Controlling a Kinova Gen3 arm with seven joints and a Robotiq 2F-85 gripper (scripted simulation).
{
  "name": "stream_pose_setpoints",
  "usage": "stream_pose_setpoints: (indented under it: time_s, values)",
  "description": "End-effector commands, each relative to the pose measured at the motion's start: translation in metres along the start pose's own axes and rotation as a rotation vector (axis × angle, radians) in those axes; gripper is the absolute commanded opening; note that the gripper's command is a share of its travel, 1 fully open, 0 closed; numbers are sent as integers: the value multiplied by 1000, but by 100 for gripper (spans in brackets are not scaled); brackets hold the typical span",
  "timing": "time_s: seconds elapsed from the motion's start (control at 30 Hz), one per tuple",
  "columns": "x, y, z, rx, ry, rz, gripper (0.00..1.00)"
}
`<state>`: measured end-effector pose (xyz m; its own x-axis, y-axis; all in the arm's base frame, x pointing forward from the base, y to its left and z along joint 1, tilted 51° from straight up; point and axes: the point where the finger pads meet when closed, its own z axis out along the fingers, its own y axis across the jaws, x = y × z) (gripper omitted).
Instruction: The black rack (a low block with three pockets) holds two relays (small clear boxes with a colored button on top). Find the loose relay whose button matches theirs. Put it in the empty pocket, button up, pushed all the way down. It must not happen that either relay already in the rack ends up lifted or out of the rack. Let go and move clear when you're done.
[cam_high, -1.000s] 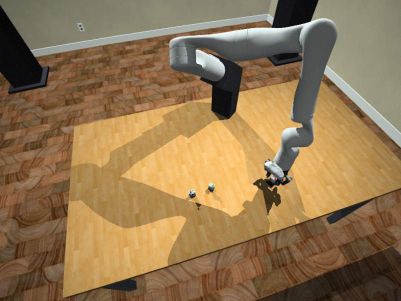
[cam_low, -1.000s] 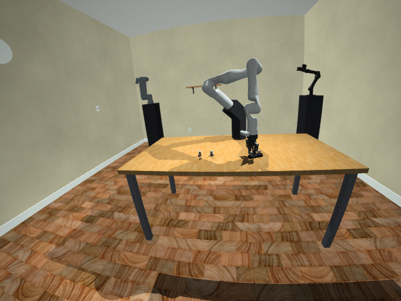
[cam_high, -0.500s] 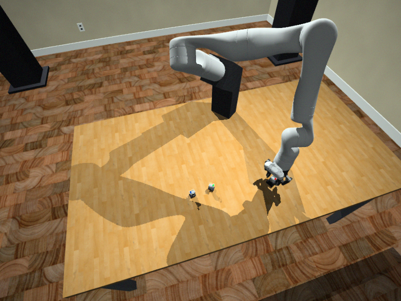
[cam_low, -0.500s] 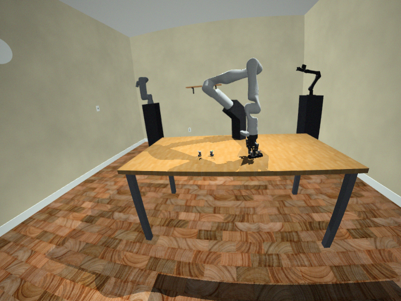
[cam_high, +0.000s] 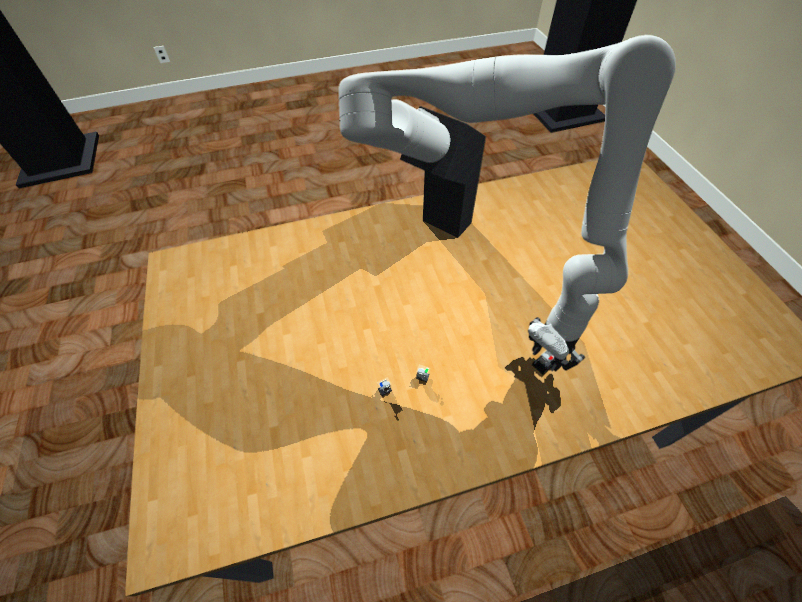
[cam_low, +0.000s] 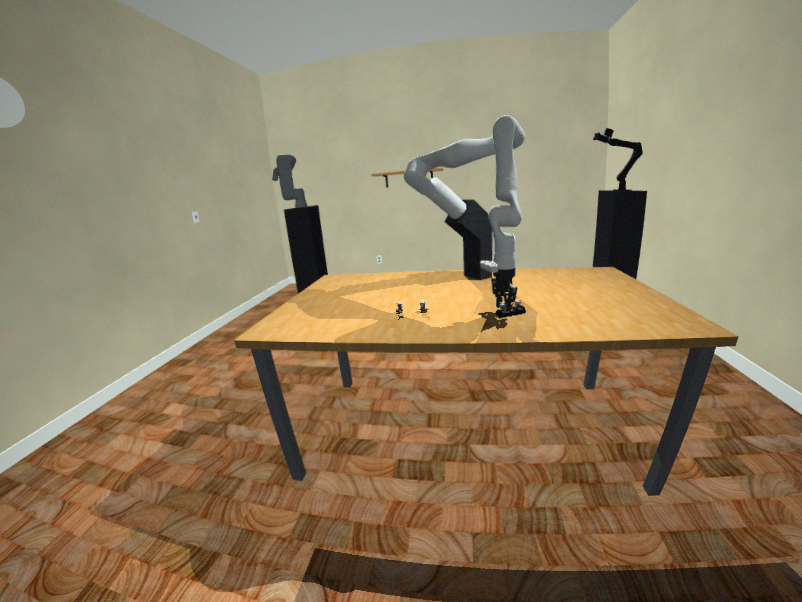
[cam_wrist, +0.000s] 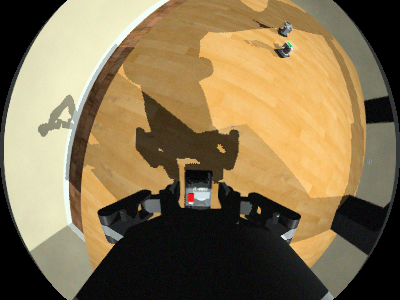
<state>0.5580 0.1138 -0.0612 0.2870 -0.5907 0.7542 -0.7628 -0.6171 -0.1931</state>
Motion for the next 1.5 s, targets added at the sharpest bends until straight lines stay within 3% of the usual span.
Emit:
stream_pose_setpoints:
  time_s: [0.0, 0.33, 0.83, 1.47]
  values:
    - [-1, -2, -5, 4, -1, -1, 53]
    - [-1, -2, -25, 4, -1, -1, 53]
    - [-1, -1, -69, 4, -1, -1, 53]
    - [-1, -1, -79, 4, -1, -1, 53]
